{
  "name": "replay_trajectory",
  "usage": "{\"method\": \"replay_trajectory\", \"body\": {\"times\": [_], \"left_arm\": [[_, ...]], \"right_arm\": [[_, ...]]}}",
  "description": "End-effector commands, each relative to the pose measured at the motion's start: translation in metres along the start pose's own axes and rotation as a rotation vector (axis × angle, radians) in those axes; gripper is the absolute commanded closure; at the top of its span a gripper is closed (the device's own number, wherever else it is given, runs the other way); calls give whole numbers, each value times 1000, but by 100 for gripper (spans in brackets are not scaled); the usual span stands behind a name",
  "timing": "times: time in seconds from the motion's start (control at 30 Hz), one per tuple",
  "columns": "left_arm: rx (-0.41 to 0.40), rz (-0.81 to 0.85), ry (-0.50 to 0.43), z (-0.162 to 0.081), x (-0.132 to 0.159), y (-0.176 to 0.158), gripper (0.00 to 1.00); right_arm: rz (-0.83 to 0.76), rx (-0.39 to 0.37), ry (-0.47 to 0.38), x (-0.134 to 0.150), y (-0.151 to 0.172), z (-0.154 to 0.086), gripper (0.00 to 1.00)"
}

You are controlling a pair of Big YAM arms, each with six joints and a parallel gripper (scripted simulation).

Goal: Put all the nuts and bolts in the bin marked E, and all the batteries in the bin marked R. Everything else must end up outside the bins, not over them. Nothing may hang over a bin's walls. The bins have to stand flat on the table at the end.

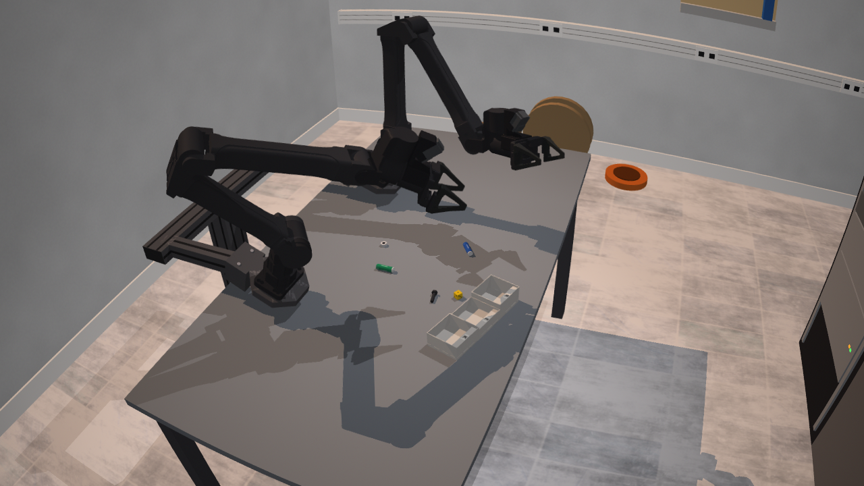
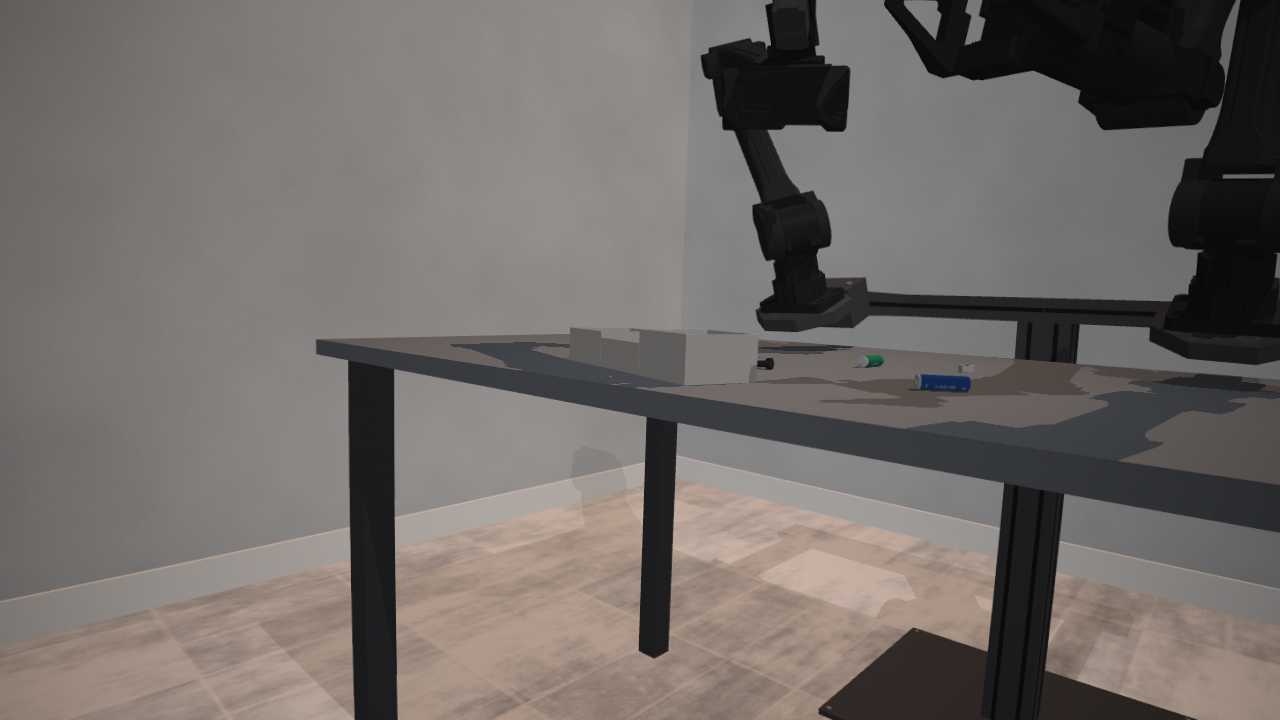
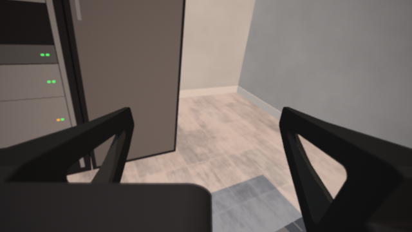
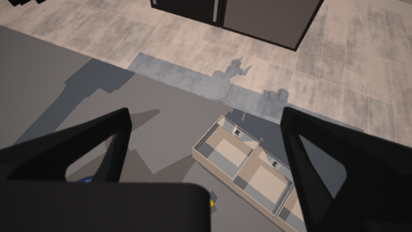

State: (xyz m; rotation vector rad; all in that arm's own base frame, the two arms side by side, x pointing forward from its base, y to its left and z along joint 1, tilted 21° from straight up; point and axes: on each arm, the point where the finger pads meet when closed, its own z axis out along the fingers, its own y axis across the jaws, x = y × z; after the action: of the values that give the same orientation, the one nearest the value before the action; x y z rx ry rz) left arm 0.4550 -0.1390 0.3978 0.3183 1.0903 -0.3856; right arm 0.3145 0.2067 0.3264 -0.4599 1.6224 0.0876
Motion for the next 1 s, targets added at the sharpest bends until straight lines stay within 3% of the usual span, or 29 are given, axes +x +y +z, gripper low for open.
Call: {"method": "replay_trajectory", "body": {"times": [0.0,0.97], "left_arm": [[1,2,-9,1,-4,0,0],[1,2,-9,1,-4,0,0]], "right_arm": [[16,-3,-36,-23,-1,-5,0],[52,-22,-100,-29,2,-7,0]]}}
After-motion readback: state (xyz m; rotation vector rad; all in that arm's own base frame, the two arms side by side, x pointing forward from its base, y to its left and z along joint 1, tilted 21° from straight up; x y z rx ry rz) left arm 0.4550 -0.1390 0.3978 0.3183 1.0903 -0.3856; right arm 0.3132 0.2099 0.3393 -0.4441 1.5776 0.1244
